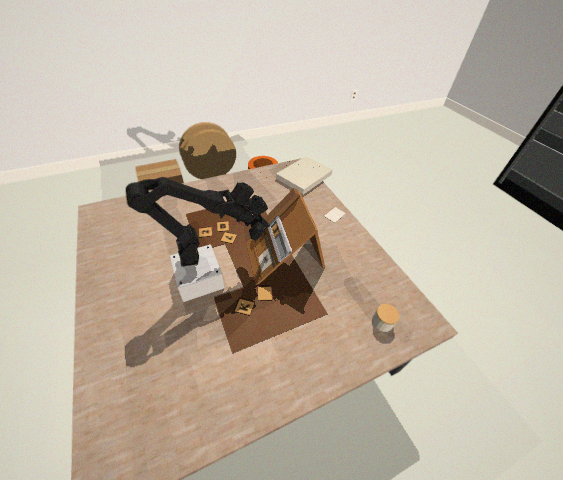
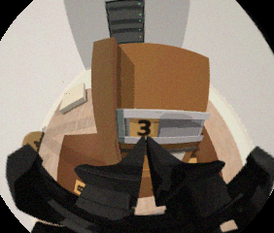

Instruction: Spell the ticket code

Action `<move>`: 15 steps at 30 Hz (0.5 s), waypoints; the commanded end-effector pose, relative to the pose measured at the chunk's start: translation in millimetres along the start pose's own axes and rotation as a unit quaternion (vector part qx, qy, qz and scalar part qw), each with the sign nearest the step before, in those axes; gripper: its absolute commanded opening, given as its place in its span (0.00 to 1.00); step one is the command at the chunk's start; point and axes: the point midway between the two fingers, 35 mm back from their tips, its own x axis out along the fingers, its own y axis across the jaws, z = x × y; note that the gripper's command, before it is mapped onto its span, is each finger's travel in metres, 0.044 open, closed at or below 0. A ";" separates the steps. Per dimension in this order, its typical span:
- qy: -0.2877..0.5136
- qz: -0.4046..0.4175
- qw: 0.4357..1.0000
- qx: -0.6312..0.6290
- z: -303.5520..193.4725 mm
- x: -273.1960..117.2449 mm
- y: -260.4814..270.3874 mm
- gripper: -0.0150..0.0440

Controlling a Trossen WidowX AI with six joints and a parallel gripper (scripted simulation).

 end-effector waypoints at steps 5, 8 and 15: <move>0.031 -0.004 1.000 -0.004 3.0 4.0 -2.6 0.25; 0.095 -0.009 0.995 -0.010 8.3 10.6 -8.8 0.25; 0.245 -0.010 0.969 -0.010 17.0 18.0 -25.7 0.25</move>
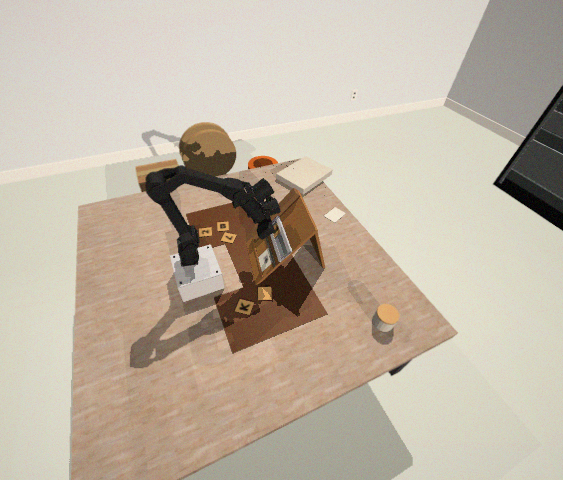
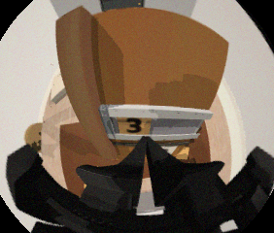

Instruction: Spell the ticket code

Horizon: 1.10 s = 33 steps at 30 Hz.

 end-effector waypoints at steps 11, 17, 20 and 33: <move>0.178 0.015 0.984 0.005 9.8 0.1 -20.4 0.25; 0.178 0.015 0.984 0.005 9.4 0.8 -20.5 0.25; 0.178 0.015 0.984 0.005 9.3 2.8 -20.6 0.25; 0.177 0.015 0.984 0.005 11.9 8.9 -20.0 0.25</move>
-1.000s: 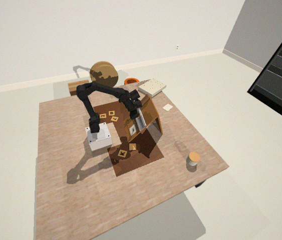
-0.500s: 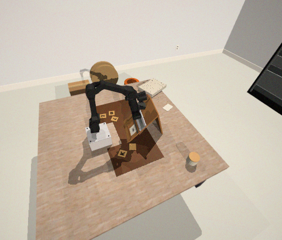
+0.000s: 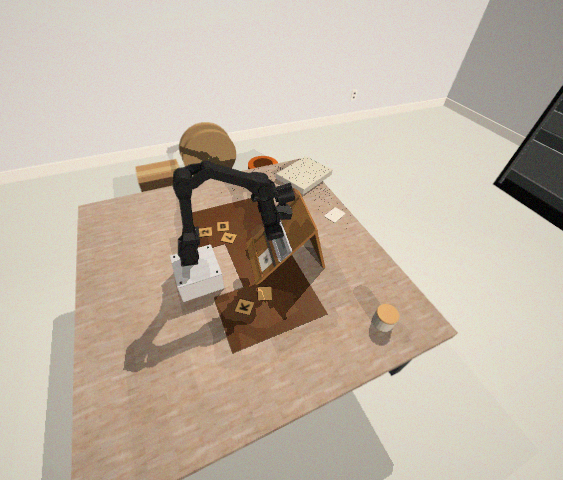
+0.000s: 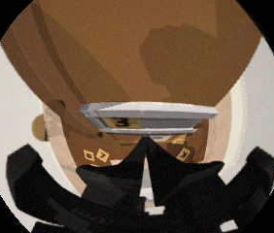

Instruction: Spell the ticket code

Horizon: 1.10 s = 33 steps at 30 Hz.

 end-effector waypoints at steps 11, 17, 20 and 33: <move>-0.001 0.002 1.000 -0.002 6.8 5.4 1.1 0.25; -0.001 0.002 1.000 -0.002 8.9 7.4 1.2 0.25; -0.001 0.002 1.000 -0.002 10.0 8.4 1.3 0.25; -0.001 0.002 1.000 -0.002 14.5 13.0 1.4 0.25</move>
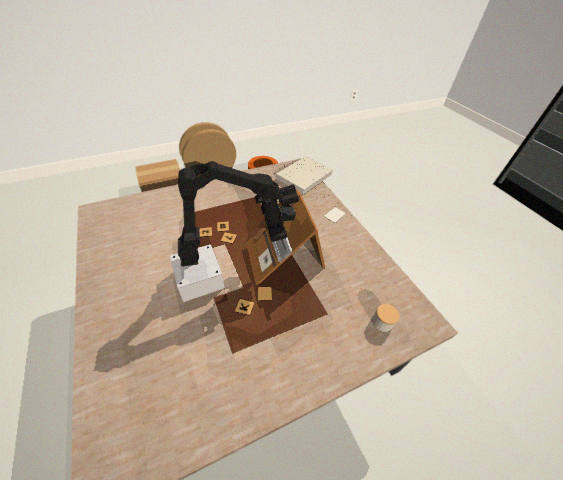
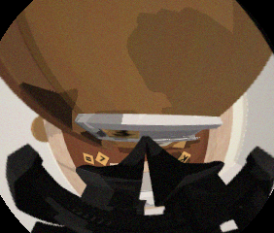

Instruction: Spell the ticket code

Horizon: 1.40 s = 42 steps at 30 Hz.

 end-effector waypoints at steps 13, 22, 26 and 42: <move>-0.001 0.002 1.000 0.000 7.0 6.2 0.7 0.25; -0.001 0.002 1.000 0.000 5.4 5.4 1.6 0.25; -0.001 0.002 1.000 0.000 4.7 4.7 3.4 0.25; -0.001 0.002 1.000 0.000 4.2 5.3 8.8 0.25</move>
